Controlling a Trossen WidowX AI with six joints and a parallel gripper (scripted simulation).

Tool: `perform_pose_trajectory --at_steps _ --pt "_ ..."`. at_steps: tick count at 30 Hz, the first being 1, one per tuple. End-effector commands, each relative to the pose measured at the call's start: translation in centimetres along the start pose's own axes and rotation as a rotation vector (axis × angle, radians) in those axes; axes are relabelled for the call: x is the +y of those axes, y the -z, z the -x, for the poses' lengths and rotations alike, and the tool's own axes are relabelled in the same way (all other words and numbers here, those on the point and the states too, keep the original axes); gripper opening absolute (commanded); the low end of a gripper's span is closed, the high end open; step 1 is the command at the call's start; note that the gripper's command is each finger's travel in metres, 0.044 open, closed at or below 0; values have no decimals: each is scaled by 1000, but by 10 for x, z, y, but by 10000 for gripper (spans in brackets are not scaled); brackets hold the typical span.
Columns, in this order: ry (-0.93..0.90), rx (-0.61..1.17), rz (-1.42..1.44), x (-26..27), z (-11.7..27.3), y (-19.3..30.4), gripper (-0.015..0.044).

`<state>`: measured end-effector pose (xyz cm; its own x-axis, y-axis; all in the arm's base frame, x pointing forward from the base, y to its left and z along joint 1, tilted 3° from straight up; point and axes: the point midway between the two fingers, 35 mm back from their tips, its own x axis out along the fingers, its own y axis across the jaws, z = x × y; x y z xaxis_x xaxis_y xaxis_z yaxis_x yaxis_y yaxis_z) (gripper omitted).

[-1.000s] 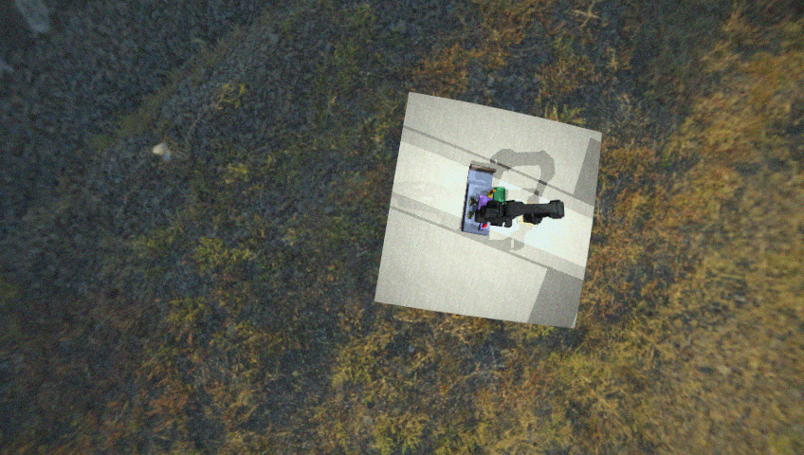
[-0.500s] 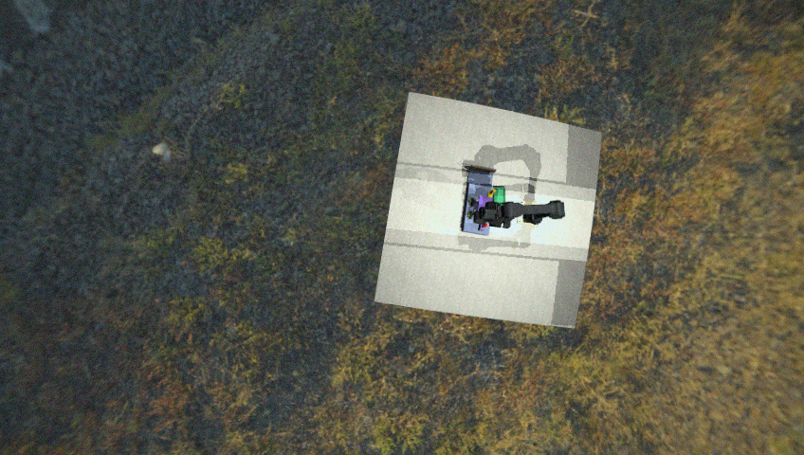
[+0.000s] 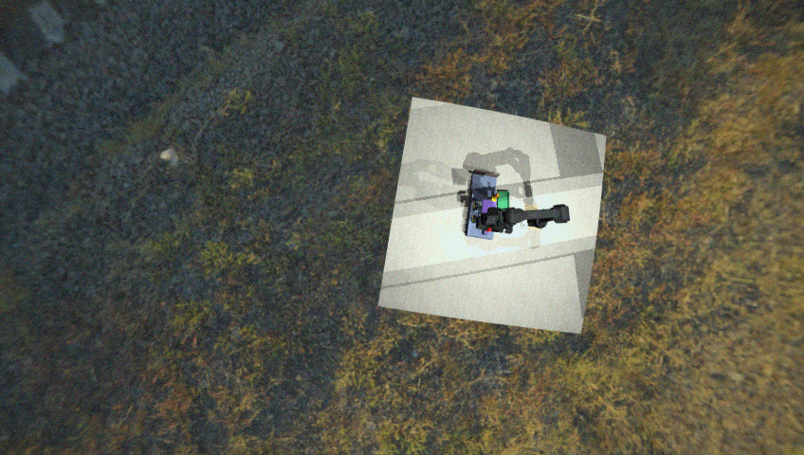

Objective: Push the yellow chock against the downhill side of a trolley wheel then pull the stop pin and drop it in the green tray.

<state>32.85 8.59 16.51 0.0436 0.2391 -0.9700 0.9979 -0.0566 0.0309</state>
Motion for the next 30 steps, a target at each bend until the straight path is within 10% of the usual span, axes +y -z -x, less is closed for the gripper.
perform_pose_trajectory --at_steps 1,30 --pt "7 3 -5 -2 -7 0 190" --pt "6 2 -5 -2 -5 1 0"
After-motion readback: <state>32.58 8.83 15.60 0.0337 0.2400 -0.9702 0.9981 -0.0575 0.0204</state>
